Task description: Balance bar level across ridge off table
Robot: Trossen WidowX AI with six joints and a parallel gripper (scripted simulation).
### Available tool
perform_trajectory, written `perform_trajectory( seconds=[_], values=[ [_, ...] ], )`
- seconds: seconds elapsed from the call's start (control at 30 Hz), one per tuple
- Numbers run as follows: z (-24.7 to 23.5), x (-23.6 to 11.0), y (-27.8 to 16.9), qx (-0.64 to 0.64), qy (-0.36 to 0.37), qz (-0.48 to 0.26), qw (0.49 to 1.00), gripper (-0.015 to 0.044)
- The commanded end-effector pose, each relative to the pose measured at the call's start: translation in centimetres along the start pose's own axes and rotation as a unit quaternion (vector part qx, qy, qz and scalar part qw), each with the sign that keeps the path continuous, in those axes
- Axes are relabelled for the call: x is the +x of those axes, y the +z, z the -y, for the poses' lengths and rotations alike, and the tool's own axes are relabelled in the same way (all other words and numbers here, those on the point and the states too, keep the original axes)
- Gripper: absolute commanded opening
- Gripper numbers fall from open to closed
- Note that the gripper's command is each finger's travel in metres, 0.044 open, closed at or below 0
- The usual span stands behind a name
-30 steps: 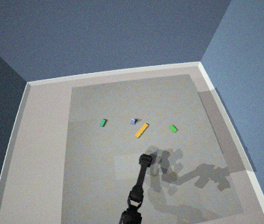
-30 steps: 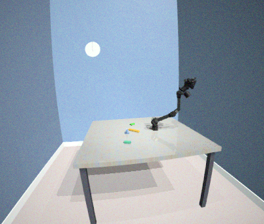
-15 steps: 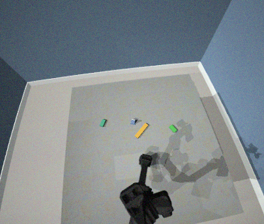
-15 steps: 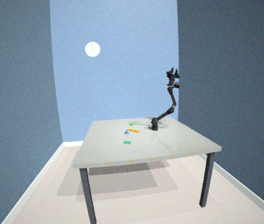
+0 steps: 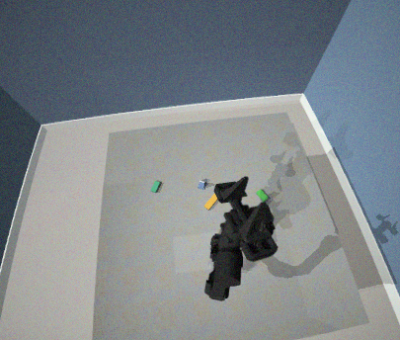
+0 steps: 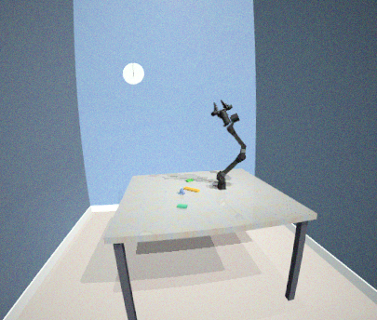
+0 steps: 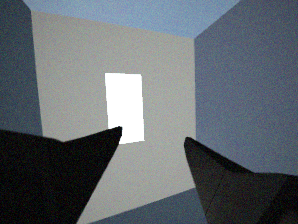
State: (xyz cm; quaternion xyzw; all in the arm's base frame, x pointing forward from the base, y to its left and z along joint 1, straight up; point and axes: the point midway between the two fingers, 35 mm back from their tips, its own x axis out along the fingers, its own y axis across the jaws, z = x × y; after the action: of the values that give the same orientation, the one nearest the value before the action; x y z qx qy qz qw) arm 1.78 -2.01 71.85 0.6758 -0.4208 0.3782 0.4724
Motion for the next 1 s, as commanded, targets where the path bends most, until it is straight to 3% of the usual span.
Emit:
perform_trajectory(
  seconds=[0.0, 0.23, 0.47, 0.7, 0.97],
  values=[
    [7.0, 0.7, 3.3, -0.047, -0.100, 0.036, 0.993, 0.0315],
    [17.3, -0.7, 7.5, -0.117, -0.255, 0.065, 0.958, 0.0315],
    [27.0, -4.8, 11.2, -0.180, -0.414, 0.066, 0.890, 0.0315],
    [35.5, -11.6, 14.0, -0.231, -0.573, 0.037, 0.786, 0.0315],
    [42.4, -22.3, 16.1, -0.265, -0.739, -0.035, 0.618, 0.0315]
  ],
)
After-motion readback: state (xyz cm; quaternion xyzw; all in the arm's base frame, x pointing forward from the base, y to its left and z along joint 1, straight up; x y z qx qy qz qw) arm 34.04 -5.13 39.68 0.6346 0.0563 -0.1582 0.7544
